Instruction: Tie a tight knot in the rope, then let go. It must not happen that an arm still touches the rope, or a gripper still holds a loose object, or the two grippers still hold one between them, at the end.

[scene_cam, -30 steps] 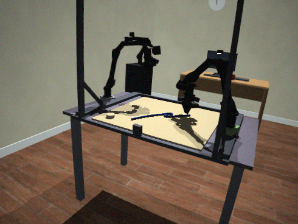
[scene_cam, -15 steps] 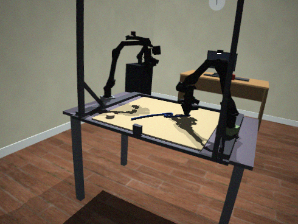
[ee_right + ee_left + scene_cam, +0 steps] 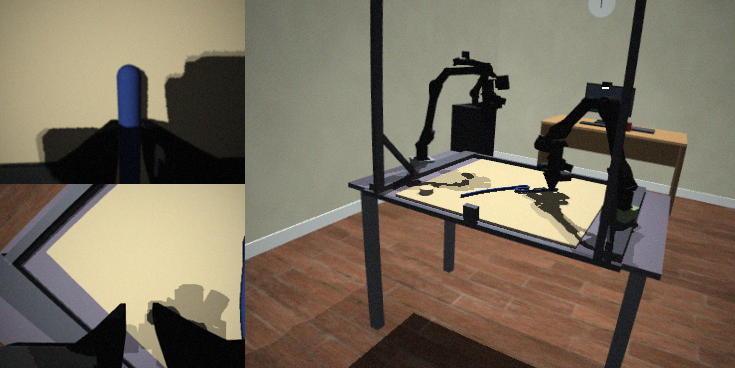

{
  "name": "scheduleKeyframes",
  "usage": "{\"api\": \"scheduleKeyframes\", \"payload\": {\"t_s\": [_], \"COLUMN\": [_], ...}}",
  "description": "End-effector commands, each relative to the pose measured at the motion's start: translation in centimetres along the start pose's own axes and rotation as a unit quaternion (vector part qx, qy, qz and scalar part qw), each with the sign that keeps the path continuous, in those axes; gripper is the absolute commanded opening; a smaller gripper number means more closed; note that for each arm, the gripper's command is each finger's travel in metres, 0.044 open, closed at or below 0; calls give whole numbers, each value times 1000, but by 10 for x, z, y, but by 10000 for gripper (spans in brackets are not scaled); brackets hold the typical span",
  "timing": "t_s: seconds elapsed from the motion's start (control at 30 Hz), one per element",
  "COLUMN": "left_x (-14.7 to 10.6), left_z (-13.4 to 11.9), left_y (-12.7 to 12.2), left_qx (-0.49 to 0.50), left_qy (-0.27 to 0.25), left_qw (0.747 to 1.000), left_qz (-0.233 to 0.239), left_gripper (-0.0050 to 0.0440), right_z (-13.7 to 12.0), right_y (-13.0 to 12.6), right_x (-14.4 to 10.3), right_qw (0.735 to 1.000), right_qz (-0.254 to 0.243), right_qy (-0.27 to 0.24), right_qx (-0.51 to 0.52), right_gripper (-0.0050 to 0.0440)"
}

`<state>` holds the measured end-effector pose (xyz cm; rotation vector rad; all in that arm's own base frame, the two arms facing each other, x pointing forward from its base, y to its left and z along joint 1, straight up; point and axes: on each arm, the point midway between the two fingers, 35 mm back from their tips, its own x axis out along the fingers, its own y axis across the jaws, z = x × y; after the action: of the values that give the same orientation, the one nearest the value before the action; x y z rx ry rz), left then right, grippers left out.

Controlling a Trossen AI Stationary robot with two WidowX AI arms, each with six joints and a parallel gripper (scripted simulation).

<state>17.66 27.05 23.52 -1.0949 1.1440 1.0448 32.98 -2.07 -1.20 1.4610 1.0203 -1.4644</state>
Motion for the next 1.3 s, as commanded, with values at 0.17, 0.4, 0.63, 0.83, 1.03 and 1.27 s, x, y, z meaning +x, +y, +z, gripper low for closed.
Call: {"api": "scheduleKeyframes", "payload": {"t_s": [0.17, 0.4, 0.63, 0.83, 1.03, 1.27], "left_x": [-7, -7, -7, -7, -7, -7], "left_z": [-1, -1, -1, -1, -1, -1], "left_y": [-1, -1, -1, -1, -1, -1], "left_qx": [-1, -1, -1, -1, -1, -1], "left_qy": [-10, -10, -10, -10, -10, -10], "left_qw": [1000, 1000, 1000, 1000, 1000, 1000], "left_qz": [-6, -6, -6, -6, -6, -6], "left_gripper": [100, 100, 100, 100, 100, 100], "right_z": [-1, -1, -1, -1, -1, -1], "right_y": [4, 4, 4, 4, 4, 3], "right_x": [-6, -6, -7, -30, -39, -66], "right_qw": [1000, 1000, 1000, 1000, 1000, 1000], "right_qz": [11, 11, 11, 11, 11, 11], "right_qy": [5, 5, 5, 5, 5, 5], "right_qx": [-1, -1, -1, -1, -1, -1], "right_gripper": [45, 45, 45, 45, 45, 45]}}
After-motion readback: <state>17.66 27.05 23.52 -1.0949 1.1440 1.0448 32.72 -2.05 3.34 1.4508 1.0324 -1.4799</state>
